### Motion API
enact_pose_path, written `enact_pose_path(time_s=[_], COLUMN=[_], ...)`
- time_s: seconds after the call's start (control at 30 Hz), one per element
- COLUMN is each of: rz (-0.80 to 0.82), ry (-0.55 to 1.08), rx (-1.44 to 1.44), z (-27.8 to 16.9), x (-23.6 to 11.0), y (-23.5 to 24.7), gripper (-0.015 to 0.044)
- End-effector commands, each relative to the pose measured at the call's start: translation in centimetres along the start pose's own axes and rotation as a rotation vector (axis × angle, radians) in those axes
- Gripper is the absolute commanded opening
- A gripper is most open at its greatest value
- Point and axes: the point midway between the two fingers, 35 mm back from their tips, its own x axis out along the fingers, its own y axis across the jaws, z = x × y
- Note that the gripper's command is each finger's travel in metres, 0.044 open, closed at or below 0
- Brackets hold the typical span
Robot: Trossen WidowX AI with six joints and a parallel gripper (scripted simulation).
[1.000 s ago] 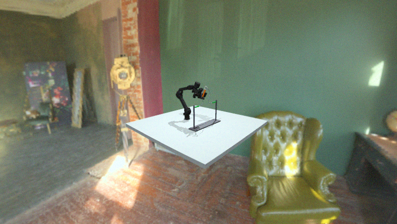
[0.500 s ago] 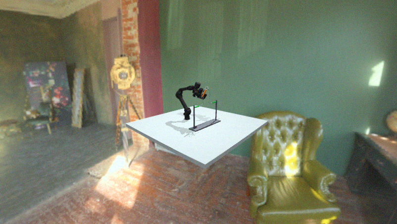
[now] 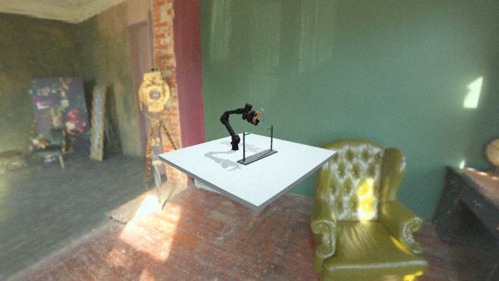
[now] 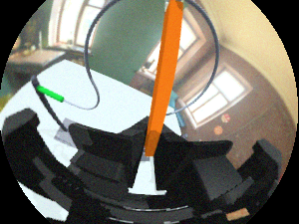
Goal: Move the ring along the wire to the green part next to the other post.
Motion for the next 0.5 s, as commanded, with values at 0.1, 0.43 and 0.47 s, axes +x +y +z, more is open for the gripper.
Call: enact_pose_path(time_s=[0.1,0.43,0.47], rz=[-0.045,-0.107,-0.113], ry=[-0.008,-0.024,-0.026], rx=[-0.092,-0.212,-0.224], z=[-0.18,-0.11,-0.1], x=[0.11,0.14,0.14], y=[-0.24,-0.75,-0.8], gripper=[-0.015,-0.015,-0.015])
